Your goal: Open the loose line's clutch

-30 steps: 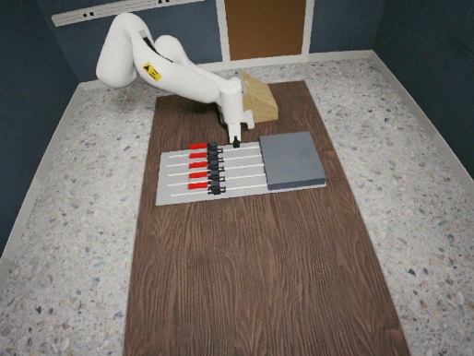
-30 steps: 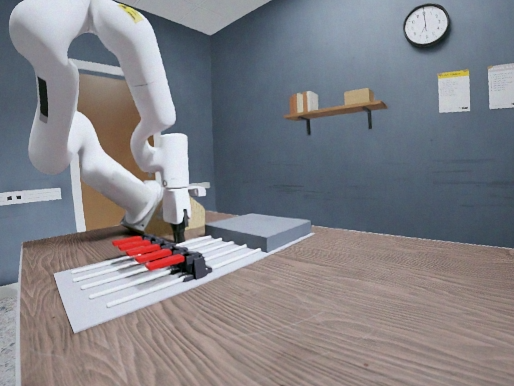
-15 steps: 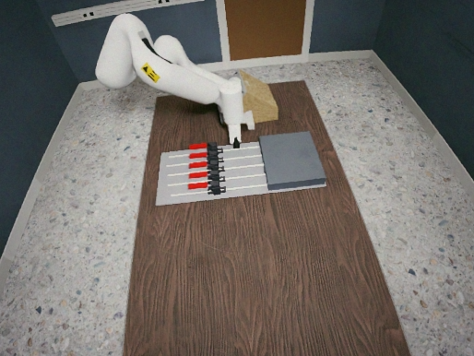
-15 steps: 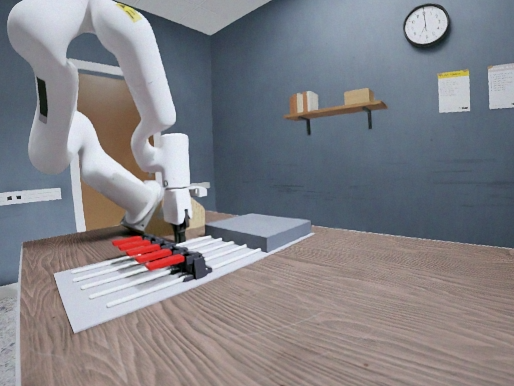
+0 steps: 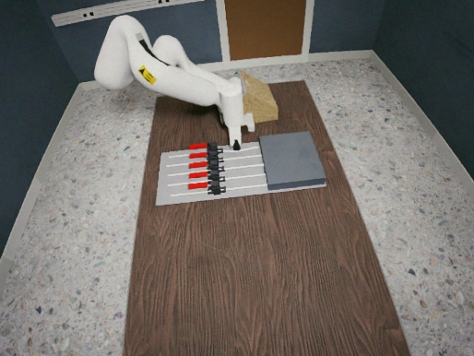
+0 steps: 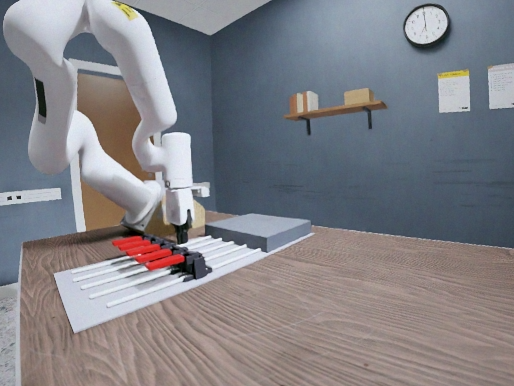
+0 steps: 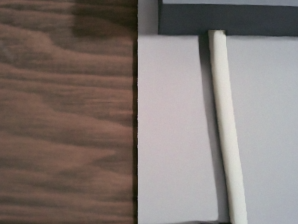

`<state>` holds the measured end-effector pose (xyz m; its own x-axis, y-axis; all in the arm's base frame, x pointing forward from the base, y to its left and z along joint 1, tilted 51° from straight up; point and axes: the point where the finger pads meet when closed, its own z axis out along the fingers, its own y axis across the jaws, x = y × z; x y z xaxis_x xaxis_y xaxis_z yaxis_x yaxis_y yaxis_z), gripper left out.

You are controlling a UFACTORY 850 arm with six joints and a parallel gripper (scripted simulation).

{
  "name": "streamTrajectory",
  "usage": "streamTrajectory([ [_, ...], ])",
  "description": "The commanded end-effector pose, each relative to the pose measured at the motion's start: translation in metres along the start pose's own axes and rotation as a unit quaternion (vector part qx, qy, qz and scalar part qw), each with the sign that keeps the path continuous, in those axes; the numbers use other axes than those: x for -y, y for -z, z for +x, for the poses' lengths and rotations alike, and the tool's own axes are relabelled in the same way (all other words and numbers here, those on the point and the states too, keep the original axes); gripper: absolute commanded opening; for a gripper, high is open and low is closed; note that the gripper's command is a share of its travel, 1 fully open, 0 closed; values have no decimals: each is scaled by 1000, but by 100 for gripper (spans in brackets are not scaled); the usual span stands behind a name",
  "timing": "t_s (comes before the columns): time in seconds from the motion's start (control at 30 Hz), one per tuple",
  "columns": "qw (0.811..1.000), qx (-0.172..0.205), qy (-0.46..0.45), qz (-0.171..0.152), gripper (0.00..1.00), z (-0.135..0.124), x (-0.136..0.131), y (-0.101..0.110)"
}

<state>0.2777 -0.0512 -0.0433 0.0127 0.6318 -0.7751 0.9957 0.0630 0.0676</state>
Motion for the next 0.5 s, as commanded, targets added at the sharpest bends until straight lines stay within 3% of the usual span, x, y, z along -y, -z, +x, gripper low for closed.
streamTrajectory([
  [0.0, 1000, 0, 0, 0, 0, 0, -6, 0],
  [0.47, 1000, 0, 0, 0, 0, 0, -16, 0],
])
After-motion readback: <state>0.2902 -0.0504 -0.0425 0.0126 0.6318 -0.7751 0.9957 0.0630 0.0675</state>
